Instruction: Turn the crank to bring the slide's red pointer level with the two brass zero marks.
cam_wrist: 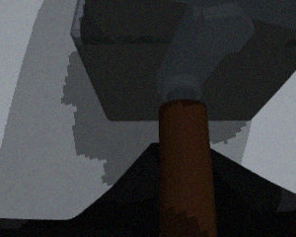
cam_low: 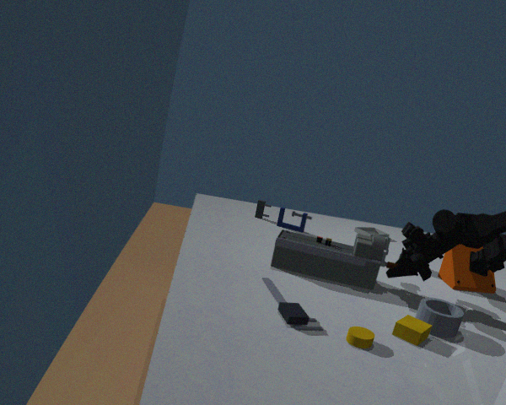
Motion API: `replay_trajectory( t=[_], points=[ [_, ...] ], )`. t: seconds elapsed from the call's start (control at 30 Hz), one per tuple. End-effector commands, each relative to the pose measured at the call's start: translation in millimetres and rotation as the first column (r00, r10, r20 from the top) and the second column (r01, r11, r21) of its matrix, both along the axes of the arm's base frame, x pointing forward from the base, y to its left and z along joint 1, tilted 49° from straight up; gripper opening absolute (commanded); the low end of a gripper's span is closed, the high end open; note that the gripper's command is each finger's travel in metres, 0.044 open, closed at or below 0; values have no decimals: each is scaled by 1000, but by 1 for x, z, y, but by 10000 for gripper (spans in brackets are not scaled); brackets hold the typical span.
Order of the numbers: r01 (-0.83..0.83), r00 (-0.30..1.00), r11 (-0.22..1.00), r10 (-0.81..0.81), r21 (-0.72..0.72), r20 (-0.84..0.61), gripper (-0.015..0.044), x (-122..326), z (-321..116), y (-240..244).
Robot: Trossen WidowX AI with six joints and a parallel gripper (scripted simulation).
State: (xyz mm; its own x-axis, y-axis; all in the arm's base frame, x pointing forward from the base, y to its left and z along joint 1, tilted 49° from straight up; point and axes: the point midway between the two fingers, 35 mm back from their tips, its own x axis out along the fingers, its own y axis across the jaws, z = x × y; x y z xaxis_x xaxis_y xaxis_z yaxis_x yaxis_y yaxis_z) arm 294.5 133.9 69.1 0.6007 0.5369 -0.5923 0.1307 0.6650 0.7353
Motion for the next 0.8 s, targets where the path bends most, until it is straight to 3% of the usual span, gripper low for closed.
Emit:
replay_trajectory(
  t=[0.0,0.77],
  points=[
    [12,1000,1000,-12,-14,-18,0,-2,-8,-4],
    [12,1000,1000,-12,-14,-19,0,-2,-11,-7]
  ],
)
